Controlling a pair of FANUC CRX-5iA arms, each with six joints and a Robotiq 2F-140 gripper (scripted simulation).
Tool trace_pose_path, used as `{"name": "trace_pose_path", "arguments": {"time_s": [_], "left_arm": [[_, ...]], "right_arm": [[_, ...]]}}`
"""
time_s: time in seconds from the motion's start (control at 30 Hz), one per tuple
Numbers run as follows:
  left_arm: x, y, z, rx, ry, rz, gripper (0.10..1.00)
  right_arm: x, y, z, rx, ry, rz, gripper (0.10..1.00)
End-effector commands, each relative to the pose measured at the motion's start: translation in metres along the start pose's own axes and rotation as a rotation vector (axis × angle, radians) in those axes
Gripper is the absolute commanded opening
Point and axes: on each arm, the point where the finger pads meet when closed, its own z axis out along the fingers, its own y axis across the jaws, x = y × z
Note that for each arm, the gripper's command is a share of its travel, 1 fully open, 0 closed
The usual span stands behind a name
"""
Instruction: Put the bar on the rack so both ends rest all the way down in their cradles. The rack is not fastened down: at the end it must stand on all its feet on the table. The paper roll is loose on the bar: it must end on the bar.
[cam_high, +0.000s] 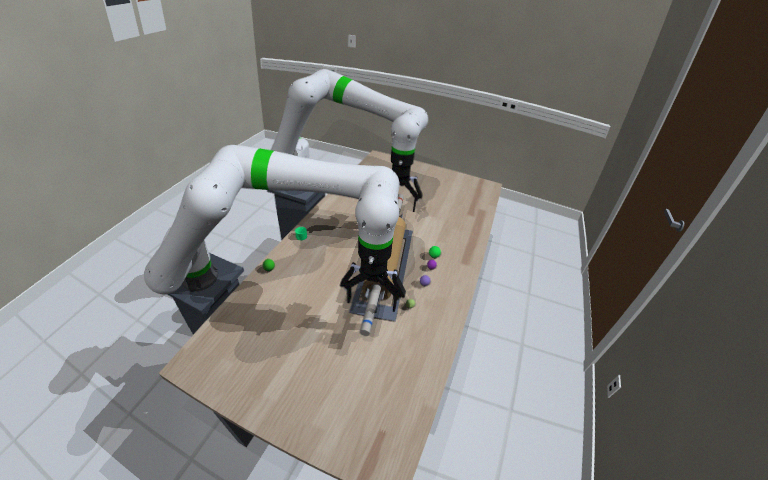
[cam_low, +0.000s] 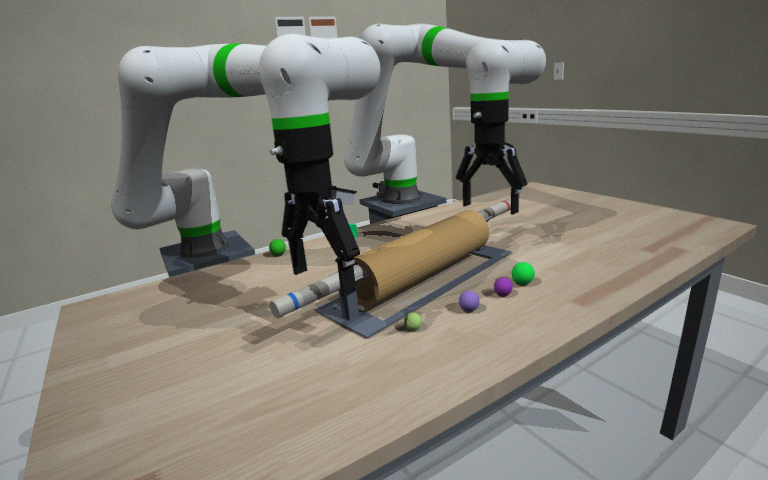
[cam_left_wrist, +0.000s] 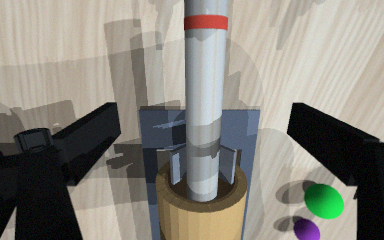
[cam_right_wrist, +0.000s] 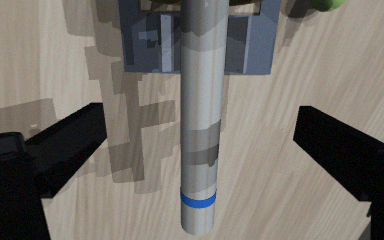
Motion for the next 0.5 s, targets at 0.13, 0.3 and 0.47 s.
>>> {"name": "trace_pose_path", "arguments": {"time_s": [0.13,0.3,0.47], "left_arm": [[0.0,0.0,-0.008,-0.002,-0.001,0.0,1.0],[0.0,0.0,-0.018,-0.002,-0.001,0.0,1.0],[0.0,0.0,-0.036,-0.001,-0.001,0.0,1.0]], "right_arm": [[0.0,0.0,-0.001,-0.002,0.0,0.0,1.0],[0.0,0.0,-0.001,-0.002,0.0,0.0,1.0],[0.0,0.0,-0.001,-0.002,0.0,0.0,1.0]]}}
